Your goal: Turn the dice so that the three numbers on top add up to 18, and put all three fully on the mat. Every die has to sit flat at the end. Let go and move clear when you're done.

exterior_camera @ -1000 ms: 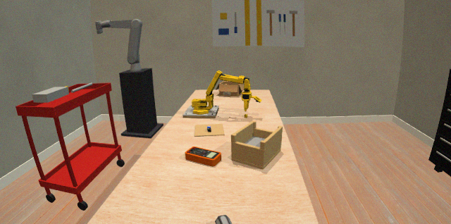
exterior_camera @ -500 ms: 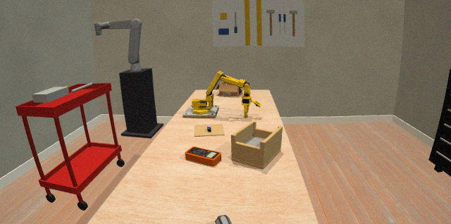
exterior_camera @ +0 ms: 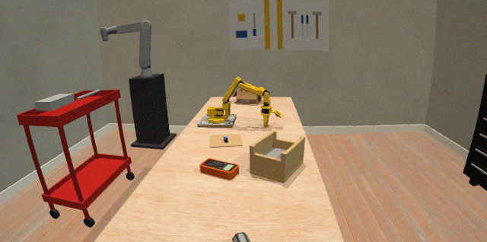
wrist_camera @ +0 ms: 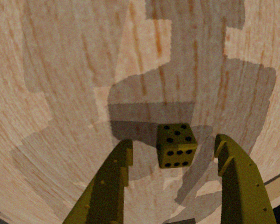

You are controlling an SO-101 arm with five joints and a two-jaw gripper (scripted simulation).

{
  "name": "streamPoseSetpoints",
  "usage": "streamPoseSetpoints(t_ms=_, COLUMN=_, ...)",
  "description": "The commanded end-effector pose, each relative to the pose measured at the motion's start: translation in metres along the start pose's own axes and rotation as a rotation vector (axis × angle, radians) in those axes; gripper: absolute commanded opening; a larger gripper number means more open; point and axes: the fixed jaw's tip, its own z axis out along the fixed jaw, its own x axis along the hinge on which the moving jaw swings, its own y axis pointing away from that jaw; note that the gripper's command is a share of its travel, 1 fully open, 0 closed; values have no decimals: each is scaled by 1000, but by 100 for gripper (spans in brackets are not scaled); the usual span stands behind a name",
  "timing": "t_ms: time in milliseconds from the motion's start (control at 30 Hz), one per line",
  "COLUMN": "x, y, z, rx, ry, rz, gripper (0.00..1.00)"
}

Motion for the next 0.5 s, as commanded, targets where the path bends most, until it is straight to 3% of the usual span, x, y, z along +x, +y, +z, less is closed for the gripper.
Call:
streamPoseSetpoints(t_ms=0, x=6, y=1, z=7, rx=2, ry=31, rz=3, gripper=25)
streamPoseSetpoints(t_ms=467, x=5, y=0, z=7, rx=2, ry=31, rz=3, gripper=23)
